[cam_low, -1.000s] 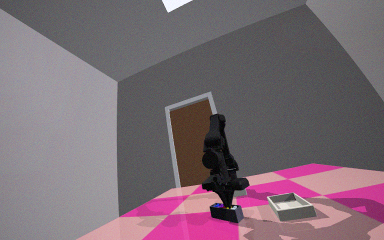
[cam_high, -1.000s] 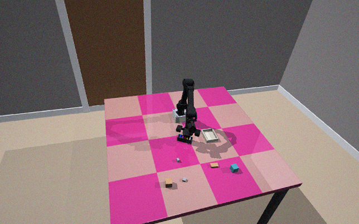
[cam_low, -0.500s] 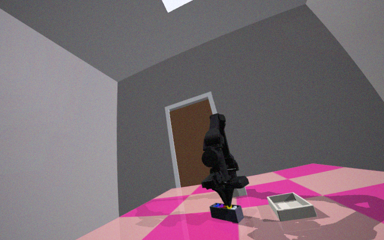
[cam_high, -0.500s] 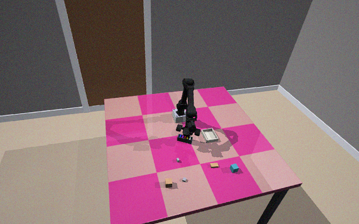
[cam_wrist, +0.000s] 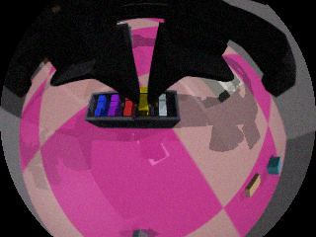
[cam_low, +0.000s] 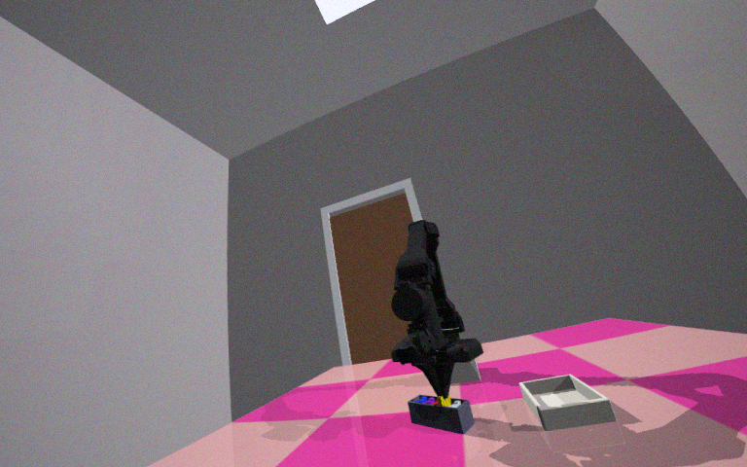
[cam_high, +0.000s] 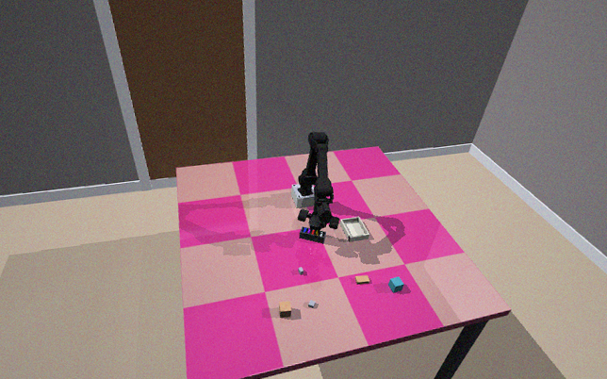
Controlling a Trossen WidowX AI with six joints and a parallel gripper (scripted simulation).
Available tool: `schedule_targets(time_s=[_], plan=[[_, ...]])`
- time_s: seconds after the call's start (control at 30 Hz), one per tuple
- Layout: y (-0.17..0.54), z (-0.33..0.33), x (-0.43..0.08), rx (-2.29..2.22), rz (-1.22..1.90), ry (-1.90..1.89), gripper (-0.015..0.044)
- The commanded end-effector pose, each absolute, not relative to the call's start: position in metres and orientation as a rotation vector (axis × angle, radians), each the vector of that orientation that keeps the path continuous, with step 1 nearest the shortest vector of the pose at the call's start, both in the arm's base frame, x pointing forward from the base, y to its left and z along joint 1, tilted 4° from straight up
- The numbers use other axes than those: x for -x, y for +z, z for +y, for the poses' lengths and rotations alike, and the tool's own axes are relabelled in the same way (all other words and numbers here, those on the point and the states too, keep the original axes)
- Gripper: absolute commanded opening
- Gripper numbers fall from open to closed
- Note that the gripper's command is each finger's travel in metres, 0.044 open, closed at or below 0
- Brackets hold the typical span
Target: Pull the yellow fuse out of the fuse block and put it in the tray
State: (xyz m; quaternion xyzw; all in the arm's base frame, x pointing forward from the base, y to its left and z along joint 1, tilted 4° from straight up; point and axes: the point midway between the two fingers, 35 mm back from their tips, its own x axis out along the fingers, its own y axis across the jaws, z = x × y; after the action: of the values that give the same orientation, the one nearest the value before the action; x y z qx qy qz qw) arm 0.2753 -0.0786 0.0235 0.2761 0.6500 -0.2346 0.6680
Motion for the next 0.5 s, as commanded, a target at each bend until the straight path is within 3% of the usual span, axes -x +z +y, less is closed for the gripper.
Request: schedule_targets(time_s=[0.0, 0.47], plan=[[0.0266, -0.079, -0.2762, -0.623, 1.463, -0.526, 0.0], [0.0334, -0.0792, -0.2758, -0.625, 1.463, -0.526, 0.0]])
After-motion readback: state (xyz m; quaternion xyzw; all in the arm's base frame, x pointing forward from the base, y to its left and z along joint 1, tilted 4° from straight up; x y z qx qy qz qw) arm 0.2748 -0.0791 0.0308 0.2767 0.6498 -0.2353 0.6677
